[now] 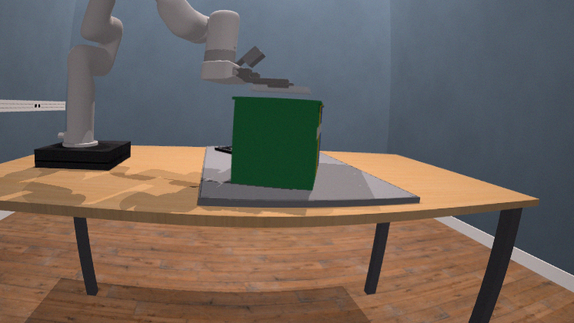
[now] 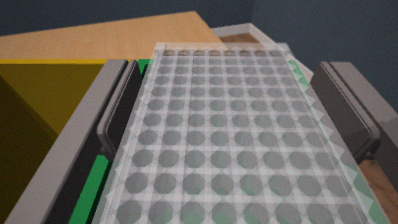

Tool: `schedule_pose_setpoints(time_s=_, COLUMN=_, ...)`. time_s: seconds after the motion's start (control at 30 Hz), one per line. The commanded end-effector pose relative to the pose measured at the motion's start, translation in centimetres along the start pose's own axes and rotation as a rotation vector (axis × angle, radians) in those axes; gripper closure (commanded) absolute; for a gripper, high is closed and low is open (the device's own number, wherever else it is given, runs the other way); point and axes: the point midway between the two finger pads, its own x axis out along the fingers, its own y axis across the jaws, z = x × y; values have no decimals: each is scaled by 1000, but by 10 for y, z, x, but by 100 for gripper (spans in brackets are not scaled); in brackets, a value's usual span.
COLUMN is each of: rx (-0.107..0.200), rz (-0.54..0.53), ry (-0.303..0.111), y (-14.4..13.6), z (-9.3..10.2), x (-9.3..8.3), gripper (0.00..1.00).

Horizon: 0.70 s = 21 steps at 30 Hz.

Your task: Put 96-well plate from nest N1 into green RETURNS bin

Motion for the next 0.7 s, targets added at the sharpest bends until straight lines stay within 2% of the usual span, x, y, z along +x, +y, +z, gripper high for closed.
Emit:
schedule_pose_setpoints(time_s=0.0, rx=-4, rz=0, ry=-4, y=0, z=-1, x=1, gripper=100)
schedule_pose_setpoints(time_s=0.47, rx=-4, rz=0, ry=-4, y=0, z=-25, x=1, gripper=100)
schedule_pose_setpoints(time_s=0.67, rx=-4, rz=0, ry=-4, y=0, z=-28, x=1, gripper=100)
